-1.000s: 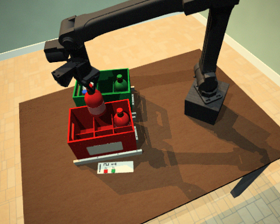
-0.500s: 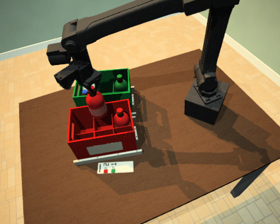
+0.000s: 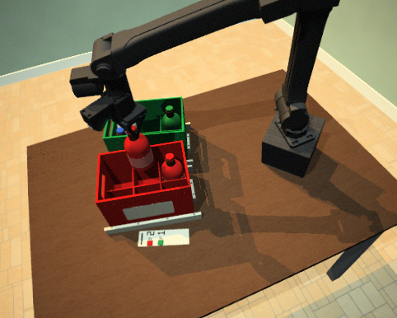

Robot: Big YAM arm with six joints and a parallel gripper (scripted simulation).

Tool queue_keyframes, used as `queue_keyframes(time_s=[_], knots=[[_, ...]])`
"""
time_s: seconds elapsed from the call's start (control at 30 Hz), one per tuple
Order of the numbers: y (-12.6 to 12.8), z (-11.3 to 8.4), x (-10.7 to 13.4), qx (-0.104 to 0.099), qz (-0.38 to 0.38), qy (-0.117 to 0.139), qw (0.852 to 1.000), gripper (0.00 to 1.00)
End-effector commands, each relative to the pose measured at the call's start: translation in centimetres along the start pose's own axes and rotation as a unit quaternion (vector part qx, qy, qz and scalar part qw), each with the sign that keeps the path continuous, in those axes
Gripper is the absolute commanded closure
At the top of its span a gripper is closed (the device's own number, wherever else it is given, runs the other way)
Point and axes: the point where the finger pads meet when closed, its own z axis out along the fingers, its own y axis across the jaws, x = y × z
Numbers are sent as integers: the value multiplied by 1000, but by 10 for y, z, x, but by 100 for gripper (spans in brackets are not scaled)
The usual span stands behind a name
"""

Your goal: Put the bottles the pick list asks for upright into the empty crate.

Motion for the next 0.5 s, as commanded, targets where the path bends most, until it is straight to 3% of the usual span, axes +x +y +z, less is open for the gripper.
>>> queue_keyframes(time_s=[0.0,0.1,0.47], knots=[[-12,-40,-23,40,-4,-40,998,100],[-1,-18,-10,23,-2,-23,999,100],[-1,-3,-11,19,-2,-20,1000,100]])
